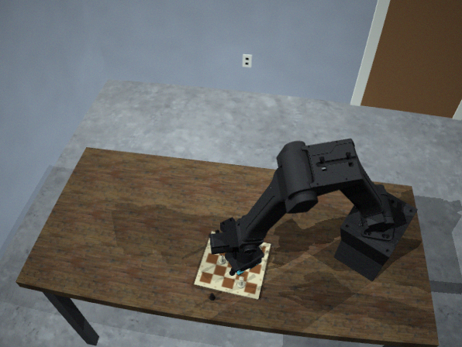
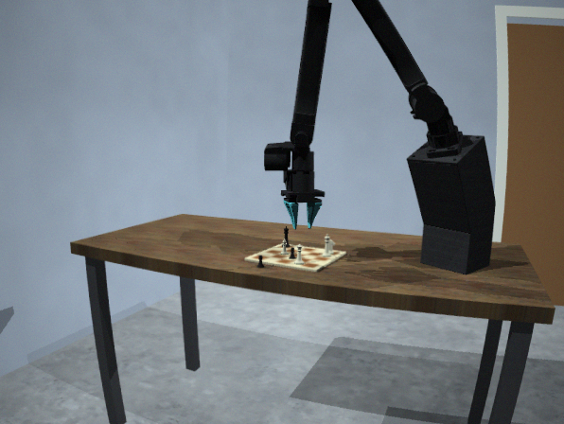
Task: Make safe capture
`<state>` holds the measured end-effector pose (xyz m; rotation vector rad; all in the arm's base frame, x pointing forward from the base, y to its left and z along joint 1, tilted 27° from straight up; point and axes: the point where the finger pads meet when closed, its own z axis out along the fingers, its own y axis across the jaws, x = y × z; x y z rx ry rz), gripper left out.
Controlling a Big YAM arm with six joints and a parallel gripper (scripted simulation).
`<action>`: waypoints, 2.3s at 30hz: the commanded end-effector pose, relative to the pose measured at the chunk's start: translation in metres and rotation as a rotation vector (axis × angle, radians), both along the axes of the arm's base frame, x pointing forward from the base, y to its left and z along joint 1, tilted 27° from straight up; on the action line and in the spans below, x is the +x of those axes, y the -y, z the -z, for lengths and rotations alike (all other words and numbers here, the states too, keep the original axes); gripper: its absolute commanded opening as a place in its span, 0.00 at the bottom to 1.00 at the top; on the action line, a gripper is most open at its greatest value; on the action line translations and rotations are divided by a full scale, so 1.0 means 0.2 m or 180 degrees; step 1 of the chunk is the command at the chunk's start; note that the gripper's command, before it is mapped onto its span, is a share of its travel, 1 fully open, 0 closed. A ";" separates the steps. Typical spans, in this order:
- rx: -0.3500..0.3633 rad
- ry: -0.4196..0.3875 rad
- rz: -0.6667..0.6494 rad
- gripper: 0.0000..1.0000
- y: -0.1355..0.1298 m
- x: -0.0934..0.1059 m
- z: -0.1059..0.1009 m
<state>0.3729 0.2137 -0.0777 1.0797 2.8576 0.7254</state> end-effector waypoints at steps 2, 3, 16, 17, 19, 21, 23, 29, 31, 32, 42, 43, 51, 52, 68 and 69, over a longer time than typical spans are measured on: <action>0.0037 0.0082 0.0009 0.41 -0.05 0.06 -0.02; 0.0084 0.0188 0.0008 0.41 -0.07 0.09 -0.09; 0.0042 0.0089 0.0009 0.41 -0.10 0.07 0.07; 0.0034 0.0072 0.0009 0.41 -0.10 0.07 0.09; 0.0034 0.0072 0.0009 0.41 -0.10 0.07 0.09; 0.0063 0.0134 0.0009 0.41 -0.12 0.09 0.05; 0.0034 0.0070 0.0009 0.41 -0.11 0.07 0.11; 0.0061 0.0125 0.0009 0.41 -0.13 0.09 0.09; 0.0040 0.0080 0.0008 0.41 -0.12 0.07 0.12; 0.0032 0.0063 0.0012 0.41 -0.12 0.07 0.13; 0.0056 0.0115 0.0009 0.41 -0.13 0.08 0.09; 0.0056 0.0115 0.0009 0.41 -0.13 0.08 0.09; 0.0056 0.0115 0.0009 0.41 -0.13 0.08 0.09; 0.0056 0.0115 0.0009 0.41 -0.13 0.08 0.09; 0.0056 0.0115 0.0009 0.41 -0.13 0.08 0.09; 0.0056 0.0115 0.0009 0.41 -0.13 0.08 0.09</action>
